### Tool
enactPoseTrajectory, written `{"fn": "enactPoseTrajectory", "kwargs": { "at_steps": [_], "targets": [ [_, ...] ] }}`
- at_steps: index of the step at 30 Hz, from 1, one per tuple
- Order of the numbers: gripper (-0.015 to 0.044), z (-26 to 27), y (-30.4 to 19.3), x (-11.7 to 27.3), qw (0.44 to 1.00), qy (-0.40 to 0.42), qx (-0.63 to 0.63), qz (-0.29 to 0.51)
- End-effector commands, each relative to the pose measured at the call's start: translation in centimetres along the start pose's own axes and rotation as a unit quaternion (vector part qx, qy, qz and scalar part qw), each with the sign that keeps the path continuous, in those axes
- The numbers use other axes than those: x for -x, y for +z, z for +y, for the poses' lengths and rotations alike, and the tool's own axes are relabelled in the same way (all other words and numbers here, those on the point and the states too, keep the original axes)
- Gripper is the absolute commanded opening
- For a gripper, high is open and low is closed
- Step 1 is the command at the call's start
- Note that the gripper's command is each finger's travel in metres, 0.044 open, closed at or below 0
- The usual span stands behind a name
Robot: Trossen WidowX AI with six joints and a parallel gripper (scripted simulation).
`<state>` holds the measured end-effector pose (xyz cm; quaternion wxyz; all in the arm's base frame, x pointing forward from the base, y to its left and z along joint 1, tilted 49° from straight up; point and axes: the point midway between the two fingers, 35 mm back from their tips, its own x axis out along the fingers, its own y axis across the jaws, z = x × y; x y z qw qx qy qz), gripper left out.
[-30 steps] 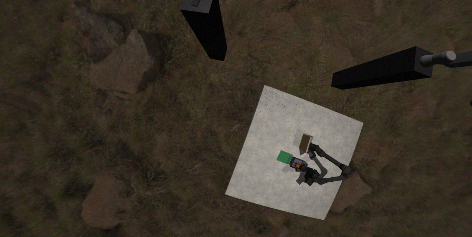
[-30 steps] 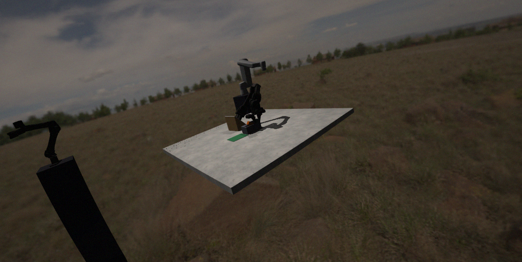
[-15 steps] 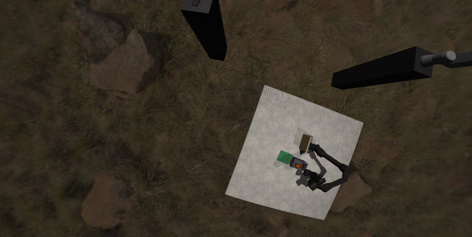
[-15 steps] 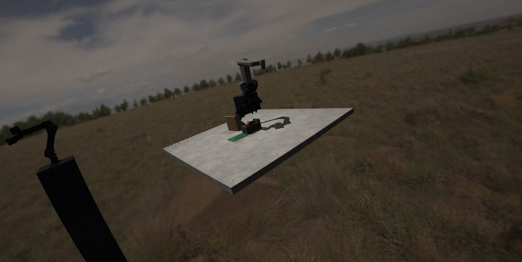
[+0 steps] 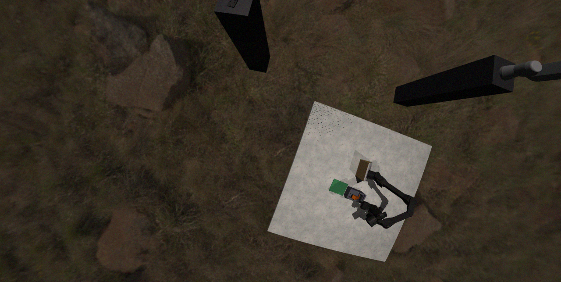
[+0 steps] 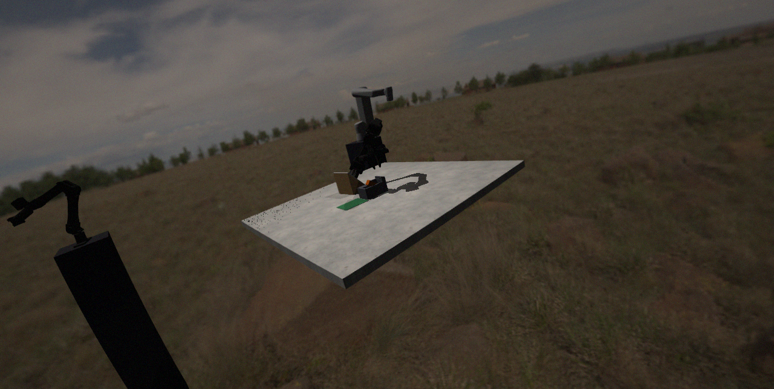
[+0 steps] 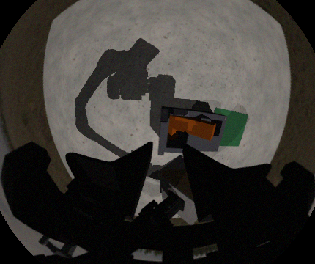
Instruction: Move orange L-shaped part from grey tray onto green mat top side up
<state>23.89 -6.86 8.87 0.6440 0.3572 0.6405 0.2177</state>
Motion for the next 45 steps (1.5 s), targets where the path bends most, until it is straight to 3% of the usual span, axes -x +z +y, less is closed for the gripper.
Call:
{"fn": "enactPoseTrajectory", "kwargs": {
  "at_steps": [1,7,9,11,15,21,27,37,45],
  "targets": [
    [0.018,0.0,0.0,0.0,1.0,0.0,-0.002,-0.001],
    [0.018,0.0,0.0,0.0,1.0,0.0,-0.002,-0.001],
    [0.0233,-0.2,0.1,0.0,1.0,0.0,0.019,0.0],
    [0.028,-0.6,0.2,0.0,0.998,0.0,0.067,0.0],
    [0.028,-2.2,0.5,0.2,0.974,-0.001,0.226,0.002],
    [0.028,-4.8,0.8,0.3,0.879,0.001,0.477,0.004],
    [0.028,-7.4,0.9,0.3,0.726,0.004,0.688,0.006],
    [0.028,-7.7,1.0,0.2,0.705,0.005,0.709,0.006],
    [0.028,-7.7,0.9,-2.7,0.705,0.005,0.709,0.005]
  ]
}}
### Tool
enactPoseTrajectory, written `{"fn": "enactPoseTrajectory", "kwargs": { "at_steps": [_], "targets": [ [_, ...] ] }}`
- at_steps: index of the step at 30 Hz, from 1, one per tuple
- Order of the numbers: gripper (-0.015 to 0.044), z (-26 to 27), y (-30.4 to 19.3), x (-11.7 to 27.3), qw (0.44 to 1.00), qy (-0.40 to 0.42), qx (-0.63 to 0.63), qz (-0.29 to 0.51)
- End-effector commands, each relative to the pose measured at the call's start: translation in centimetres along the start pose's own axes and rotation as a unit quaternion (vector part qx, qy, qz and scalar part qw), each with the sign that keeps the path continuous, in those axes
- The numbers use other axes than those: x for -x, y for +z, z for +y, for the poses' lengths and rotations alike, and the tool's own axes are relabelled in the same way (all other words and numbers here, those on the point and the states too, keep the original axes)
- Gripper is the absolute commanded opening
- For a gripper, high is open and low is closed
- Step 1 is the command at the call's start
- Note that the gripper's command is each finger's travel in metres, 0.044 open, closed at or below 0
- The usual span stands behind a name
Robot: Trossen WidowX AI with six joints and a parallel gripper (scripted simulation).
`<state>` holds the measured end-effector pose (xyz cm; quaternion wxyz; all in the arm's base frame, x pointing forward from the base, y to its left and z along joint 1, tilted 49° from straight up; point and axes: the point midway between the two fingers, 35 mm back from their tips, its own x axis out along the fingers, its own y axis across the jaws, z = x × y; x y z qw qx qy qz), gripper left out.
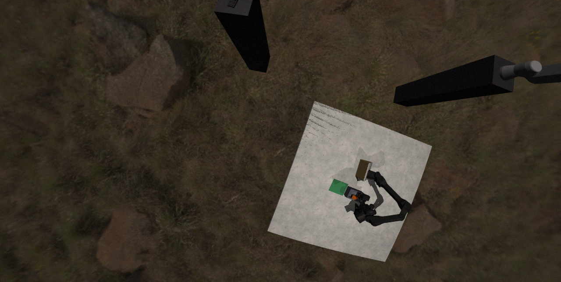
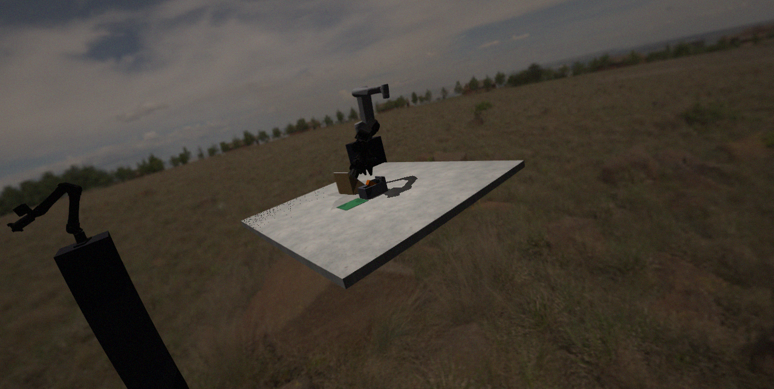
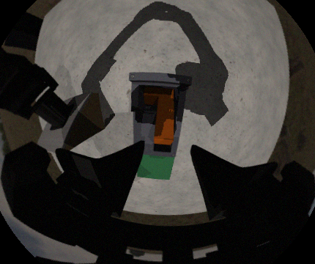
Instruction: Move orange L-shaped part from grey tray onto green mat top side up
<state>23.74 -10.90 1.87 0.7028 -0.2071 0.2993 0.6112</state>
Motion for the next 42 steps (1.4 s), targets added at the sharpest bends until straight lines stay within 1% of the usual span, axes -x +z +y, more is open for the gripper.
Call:
{"fn": "enactPoseTrajectory", "kwargs": {
  "at_steps": [1,35,39,42],
  "targets": [
    [0.028,0.2,0.1,-1.1,1.0,0.002,-0.002,-0.003],
    [0.028,0.2,0.2,-6.0,1.0,0.002,-0.002,-0.004],
    [0.0175,0.0,0.2,-5.6,1.0,0.001,0.002,-0.002],
    [0.0155,0.0,0.2,-5.6,1.0,0.001,0.002,-0.002]
  ]
}}
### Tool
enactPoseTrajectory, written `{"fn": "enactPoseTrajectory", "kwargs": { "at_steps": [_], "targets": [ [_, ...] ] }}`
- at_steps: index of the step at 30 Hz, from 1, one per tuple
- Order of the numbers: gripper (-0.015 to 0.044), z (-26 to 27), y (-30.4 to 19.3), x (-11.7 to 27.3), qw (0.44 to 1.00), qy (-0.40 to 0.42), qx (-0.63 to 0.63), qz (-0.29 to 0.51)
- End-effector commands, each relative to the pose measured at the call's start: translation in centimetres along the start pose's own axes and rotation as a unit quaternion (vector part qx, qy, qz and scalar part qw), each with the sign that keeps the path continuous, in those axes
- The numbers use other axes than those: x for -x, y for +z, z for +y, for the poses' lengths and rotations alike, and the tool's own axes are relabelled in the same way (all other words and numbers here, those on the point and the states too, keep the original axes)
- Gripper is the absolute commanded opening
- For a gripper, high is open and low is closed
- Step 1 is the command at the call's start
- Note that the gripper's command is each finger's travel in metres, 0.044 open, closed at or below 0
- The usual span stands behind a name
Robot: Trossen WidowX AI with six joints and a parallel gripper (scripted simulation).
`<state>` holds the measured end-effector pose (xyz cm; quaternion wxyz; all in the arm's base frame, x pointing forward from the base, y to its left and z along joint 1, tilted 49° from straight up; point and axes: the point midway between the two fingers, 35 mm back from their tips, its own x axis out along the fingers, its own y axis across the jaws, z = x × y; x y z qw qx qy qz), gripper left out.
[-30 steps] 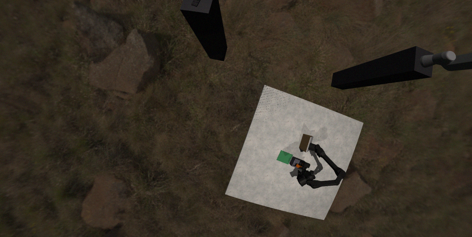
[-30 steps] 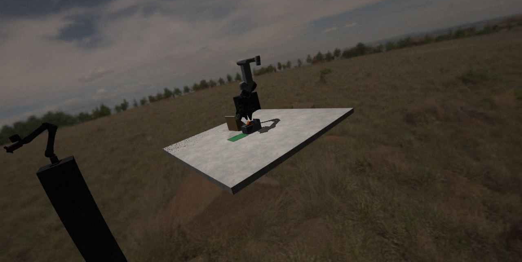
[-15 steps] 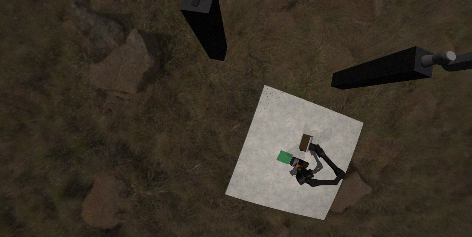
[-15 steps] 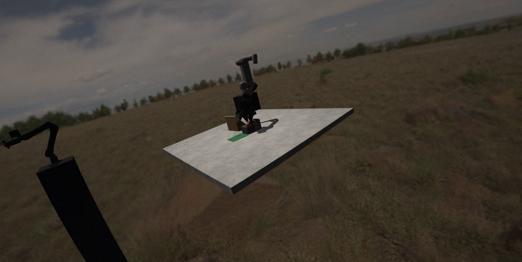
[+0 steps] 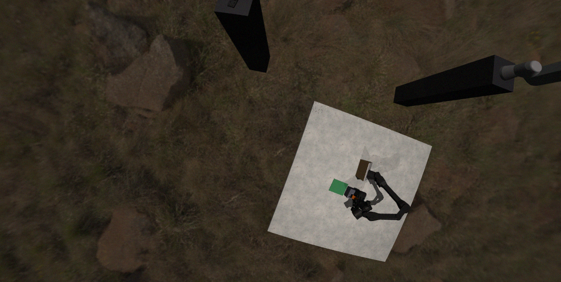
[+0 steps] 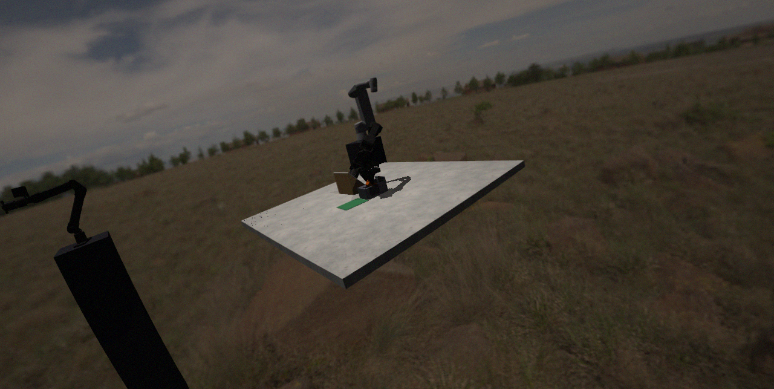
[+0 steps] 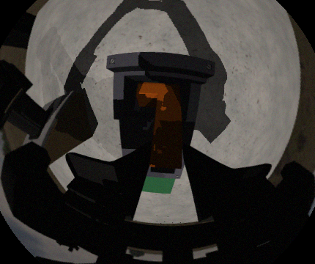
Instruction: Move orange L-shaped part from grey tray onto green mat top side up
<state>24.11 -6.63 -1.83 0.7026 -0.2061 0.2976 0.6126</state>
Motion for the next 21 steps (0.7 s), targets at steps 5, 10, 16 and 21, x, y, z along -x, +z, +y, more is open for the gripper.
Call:
{"fn": "enactPoseTrajectory", "kwargs": {
  "at_steps": [5,10,16,21],
  "targets": [
    [0.0122,-0.03,0.01,0.04,1.0,0.0,0.001,0.0],
    [0.0049,-0.03,0.01,0.04,1.0,0.0,0.001,0.0],
    [0.0,-0.03,0.01,0.07,1.0,0.0,0.001,0.0],
    [0.0,-0.01,0.0,0.54,1.0,0.0,0.0,0.0]
  ]
}}
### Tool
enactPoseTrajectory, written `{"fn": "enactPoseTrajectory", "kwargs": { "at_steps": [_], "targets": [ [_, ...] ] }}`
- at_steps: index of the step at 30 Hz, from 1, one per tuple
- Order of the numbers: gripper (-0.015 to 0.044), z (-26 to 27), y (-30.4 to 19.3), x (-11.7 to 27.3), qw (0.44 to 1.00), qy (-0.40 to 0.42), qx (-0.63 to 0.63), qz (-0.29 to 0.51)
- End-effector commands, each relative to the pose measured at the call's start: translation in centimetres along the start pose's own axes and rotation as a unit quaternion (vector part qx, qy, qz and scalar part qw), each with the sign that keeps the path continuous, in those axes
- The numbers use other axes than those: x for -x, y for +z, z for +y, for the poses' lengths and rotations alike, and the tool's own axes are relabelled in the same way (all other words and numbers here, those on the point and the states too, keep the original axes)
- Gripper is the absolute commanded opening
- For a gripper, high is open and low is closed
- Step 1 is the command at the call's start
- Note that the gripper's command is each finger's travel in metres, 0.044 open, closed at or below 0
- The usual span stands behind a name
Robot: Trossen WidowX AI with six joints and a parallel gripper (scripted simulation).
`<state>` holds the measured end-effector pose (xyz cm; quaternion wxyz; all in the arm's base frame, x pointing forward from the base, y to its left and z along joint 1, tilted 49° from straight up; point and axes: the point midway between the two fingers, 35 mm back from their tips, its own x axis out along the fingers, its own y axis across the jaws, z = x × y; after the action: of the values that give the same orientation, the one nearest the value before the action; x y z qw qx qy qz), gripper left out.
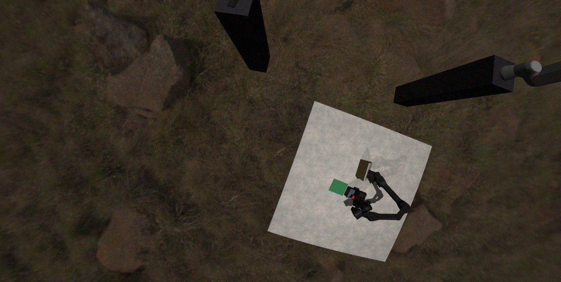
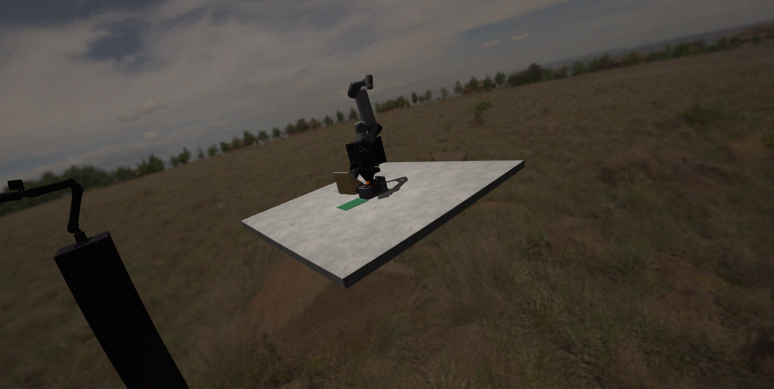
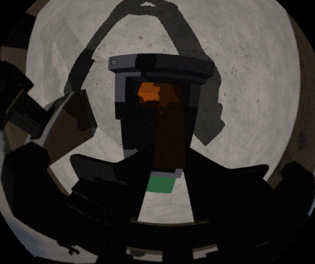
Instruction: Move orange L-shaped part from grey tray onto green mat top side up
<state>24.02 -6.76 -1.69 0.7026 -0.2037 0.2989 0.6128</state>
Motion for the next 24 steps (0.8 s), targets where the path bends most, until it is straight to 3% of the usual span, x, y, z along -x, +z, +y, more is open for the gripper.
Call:
{"fn": "enactPoseTrajectory", "kwargs": {
  "at_steps": [1,24],
  "targets": [
    [0.0,-0.1,0.0,0.5,1.0,-0.001,0.002,0.0],
    [0.0,0.0,0.0,4.1,1.0,0.0,-0.001,0.0]
  ]
}}
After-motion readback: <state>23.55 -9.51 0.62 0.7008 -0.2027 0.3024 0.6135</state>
